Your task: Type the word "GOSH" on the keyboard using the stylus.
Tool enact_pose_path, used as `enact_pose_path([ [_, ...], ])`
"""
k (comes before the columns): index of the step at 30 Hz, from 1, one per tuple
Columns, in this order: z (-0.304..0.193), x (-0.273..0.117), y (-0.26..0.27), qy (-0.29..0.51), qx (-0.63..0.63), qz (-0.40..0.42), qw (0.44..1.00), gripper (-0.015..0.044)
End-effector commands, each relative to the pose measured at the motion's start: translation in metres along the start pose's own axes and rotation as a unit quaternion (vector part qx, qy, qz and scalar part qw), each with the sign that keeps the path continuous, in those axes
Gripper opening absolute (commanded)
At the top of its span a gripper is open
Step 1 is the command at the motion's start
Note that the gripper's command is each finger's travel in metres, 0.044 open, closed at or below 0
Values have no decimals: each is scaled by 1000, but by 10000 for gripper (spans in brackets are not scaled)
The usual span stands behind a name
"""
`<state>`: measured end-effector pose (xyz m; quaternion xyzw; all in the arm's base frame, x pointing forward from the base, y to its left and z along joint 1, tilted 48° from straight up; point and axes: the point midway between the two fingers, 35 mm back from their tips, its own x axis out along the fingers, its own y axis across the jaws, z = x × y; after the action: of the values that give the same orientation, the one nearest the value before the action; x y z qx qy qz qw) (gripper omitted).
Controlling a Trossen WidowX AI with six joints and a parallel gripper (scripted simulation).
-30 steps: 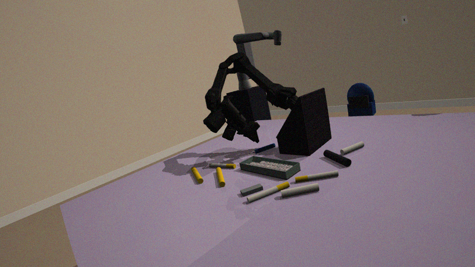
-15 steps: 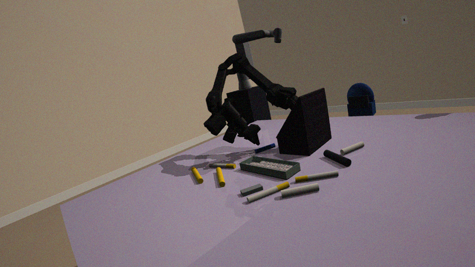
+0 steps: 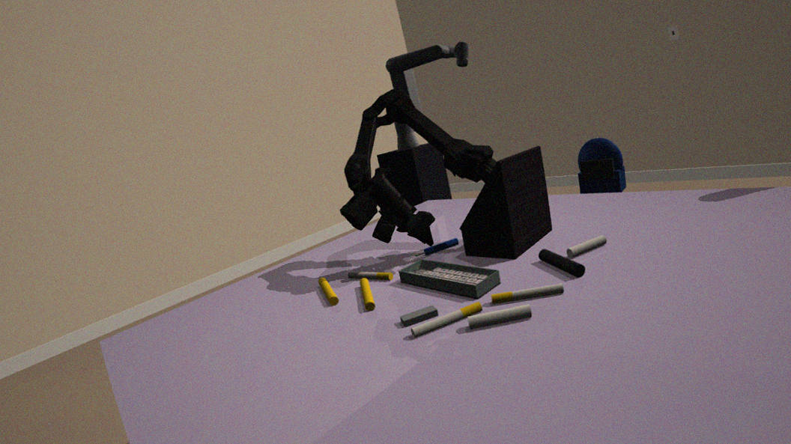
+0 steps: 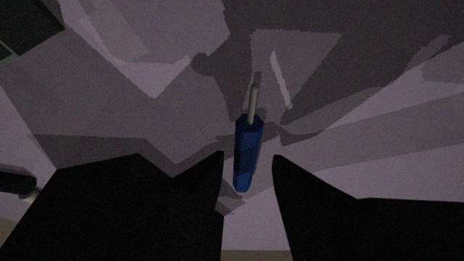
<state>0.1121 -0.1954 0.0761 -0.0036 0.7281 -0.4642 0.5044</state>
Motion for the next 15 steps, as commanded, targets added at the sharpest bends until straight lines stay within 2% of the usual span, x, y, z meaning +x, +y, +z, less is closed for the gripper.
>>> enact_pose_path([
  [1,1,5,0,4,-3,-2,1000,150],
  [15,6,13,0,4,-3,-2,1000,150],
])
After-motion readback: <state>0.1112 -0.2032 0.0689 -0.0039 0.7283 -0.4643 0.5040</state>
